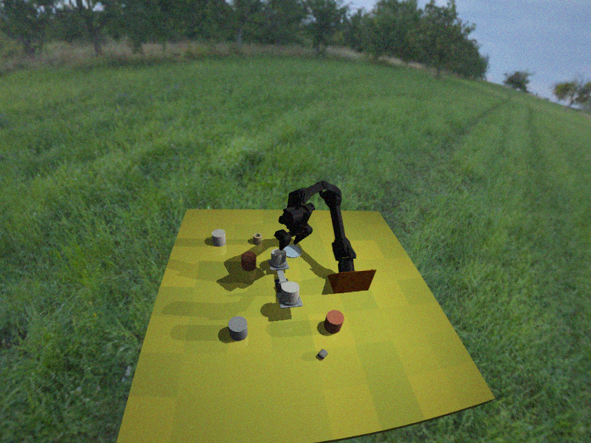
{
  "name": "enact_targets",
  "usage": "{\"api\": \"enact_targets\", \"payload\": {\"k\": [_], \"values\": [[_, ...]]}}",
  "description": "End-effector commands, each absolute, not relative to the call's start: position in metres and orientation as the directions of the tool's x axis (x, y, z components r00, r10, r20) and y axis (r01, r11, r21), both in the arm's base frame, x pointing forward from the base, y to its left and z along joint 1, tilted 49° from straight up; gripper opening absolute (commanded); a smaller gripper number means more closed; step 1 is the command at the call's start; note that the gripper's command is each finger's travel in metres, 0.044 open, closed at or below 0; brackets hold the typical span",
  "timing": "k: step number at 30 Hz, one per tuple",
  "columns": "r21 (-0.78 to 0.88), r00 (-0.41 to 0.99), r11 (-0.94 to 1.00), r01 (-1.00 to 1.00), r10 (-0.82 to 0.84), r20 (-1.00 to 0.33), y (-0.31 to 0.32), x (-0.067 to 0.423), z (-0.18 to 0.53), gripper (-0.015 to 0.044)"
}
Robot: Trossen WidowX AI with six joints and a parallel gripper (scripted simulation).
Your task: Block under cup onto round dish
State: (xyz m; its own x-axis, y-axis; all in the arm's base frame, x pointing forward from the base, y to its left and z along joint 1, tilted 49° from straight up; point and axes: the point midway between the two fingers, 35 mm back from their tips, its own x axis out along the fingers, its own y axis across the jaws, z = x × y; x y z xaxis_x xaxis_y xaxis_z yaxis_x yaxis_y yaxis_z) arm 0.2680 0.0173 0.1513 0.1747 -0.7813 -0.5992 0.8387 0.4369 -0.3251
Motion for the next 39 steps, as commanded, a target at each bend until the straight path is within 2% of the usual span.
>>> {"api": "enact_targets", "payload": {"k": [1, 19, 39], "values": [[-0.292, 0.132, 0.375, 0.880, -0.783, -0.608, 0.006, 0.273, 0.152, 0.0440], [-0.017, -0.083, -0.095, 0.995, -0.752, -0.654, -0.067, 0.291, 0.164, 0.0440], [-0.014, -0.084, -0.100, 0.995, -0.750, -0.656, -0.089, 0.290, 0.145, 0.0440]]}}
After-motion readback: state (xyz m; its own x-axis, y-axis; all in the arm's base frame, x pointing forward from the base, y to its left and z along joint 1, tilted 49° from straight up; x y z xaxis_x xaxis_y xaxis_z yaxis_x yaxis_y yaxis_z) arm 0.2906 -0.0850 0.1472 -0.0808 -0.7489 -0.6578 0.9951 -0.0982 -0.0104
